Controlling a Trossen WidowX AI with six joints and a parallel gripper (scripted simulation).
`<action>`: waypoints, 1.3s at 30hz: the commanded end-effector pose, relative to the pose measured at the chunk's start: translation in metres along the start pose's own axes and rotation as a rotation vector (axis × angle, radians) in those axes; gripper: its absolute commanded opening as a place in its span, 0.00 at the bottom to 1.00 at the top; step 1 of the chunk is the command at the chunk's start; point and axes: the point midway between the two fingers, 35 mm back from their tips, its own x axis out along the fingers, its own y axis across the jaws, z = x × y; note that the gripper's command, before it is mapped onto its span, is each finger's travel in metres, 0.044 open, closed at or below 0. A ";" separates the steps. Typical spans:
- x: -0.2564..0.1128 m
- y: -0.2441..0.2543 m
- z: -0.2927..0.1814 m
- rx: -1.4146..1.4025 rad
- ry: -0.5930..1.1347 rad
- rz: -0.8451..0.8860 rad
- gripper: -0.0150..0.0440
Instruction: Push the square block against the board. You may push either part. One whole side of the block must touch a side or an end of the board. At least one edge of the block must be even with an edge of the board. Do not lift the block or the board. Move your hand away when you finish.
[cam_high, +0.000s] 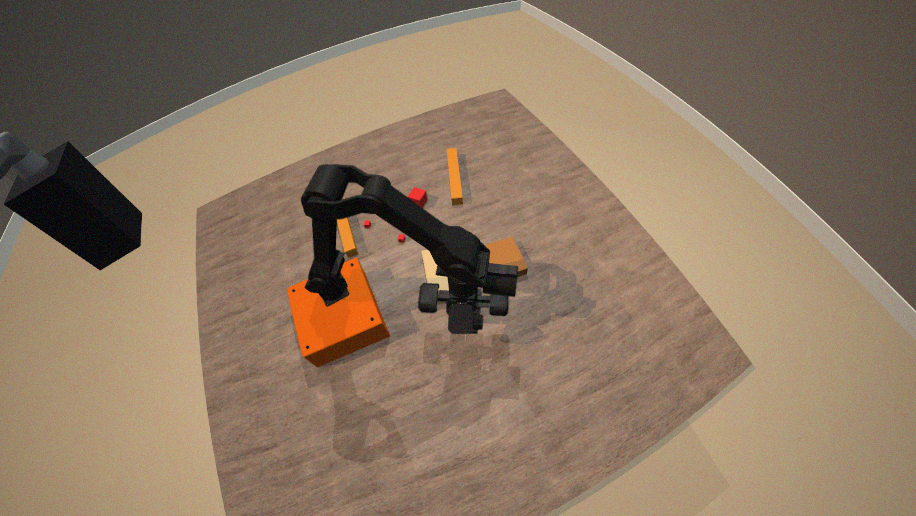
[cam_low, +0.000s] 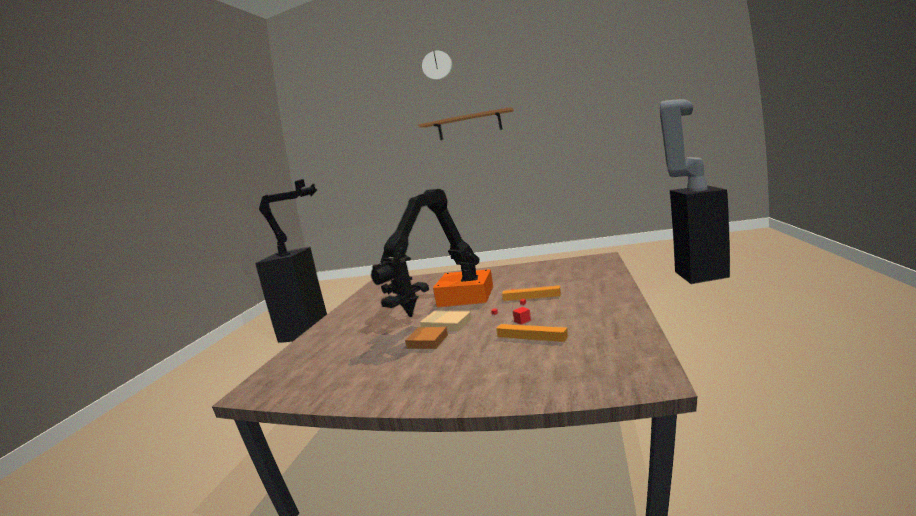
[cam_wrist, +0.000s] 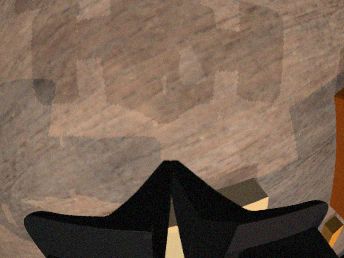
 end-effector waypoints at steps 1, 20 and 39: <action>-0.026 0.003 0.000 -0.003 0.000 0.024 0.25; -0.029 -0.026 -0.017 -0.471 -0.004 0.022 0.25; -0.029 -0.069 -0.037 -1.128 -0.008 0.018 0.25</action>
